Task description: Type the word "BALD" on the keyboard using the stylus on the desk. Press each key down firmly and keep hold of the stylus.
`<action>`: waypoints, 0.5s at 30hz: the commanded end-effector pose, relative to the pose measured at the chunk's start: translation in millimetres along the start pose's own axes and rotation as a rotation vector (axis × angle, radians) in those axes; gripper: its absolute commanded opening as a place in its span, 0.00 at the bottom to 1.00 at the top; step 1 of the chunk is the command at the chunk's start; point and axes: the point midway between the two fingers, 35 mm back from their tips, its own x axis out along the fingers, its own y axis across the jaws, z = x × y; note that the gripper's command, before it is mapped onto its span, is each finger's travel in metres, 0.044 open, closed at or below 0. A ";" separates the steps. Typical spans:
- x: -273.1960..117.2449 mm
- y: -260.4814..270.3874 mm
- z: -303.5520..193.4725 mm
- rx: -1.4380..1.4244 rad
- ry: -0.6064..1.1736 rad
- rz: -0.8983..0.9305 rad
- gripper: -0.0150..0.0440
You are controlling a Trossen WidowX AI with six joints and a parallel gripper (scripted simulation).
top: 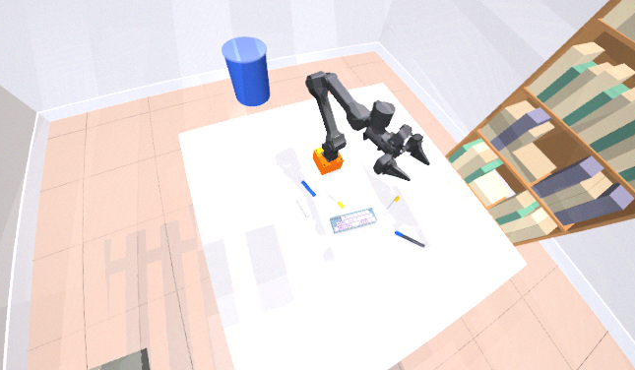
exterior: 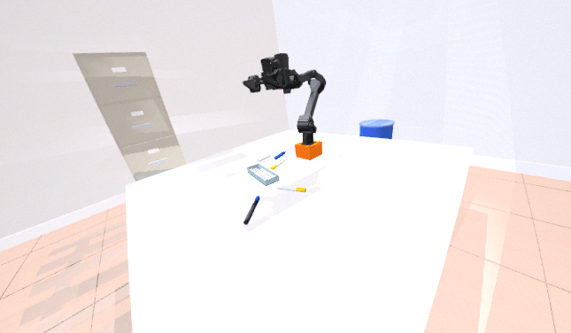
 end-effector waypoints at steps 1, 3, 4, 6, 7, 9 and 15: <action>1.6 -0.2 -2.4 0.002 0.012 -0.001 0.96; 13.7 -2.2 -21.9 0.018 0.105 -0.008 0.87; 21.8 -3.8 -37.1 0.030 0.176 -0.014 0.82; 35.1 -7.1 -68.5 0.055 0.317 -0.028 0.73; 40.3 -8.7 -84.5 0.068 0.388 -0.036 0.69; 47.8 -12.0 -116.6 0.094 0.528 -0.056 0.60; 47.9 -20.8 -210.3 0.173 0.950 -0.132 0.33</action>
